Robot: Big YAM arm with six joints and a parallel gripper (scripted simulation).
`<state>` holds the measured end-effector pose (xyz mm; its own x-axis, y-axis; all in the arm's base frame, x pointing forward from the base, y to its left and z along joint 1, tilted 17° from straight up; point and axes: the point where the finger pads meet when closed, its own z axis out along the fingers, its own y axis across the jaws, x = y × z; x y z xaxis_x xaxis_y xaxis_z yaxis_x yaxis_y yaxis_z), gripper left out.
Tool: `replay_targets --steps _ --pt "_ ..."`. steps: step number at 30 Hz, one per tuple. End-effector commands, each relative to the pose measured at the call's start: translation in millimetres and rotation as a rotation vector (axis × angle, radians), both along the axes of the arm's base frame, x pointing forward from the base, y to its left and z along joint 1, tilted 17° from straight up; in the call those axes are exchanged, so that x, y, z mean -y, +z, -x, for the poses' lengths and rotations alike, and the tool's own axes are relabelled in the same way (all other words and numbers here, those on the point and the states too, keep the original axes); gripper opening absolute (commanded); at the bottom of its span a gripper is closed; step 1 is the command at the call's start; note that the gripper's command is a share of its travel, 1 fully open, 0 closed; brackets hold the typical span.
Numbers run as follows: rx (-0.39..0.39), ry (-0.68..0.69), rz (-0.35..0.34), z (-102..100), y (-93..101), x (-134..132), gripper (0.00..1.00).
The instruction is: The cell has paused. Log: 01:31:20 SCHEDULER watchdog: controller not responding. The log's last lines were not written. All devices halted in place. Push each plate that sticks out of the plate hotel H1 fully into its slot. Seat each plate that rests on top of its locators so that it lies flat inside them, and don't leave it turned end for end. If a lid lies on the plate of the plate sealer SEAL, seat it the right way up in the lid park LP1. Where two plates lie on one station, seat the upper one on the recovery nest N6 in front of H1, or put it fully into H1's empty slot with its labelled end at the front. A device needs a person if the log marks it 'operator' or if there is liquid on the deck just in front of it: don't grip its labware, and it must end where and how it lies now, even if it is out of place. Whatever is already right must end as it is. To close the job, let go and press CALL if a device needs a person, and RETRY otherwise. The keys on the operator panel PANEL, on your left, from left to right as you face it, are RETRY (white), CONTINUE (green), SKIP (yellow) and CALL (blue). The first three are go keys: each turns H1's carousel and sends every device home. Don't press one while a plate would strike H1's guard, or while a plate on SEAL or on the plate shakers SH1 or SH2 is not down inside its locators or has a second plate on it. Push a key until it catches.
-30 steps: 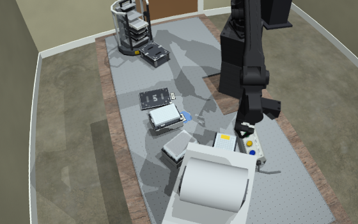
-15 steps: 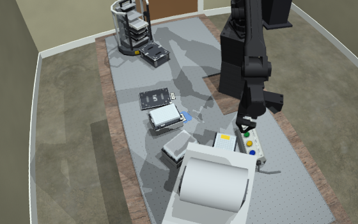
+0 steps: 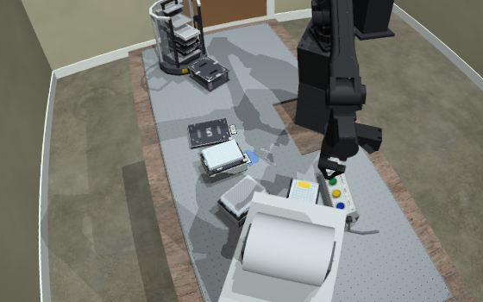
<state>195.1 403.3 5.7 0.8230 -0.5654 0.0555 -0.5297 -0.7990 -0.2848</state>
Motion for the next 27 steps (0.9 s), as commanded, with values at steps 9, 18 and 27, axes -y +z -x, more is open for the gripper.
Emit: replay_targets --steps 9,18,27 --pt "-0.01 -0.005 0.022 4.9 -8.6 4.5 1.0" --pt "-0.01 -0.005 0.022 4.9 -8.6 4.5 1.0" --pt "-0.022 -0.119 -0.03 -11.8 4.0 8.3 1.0"
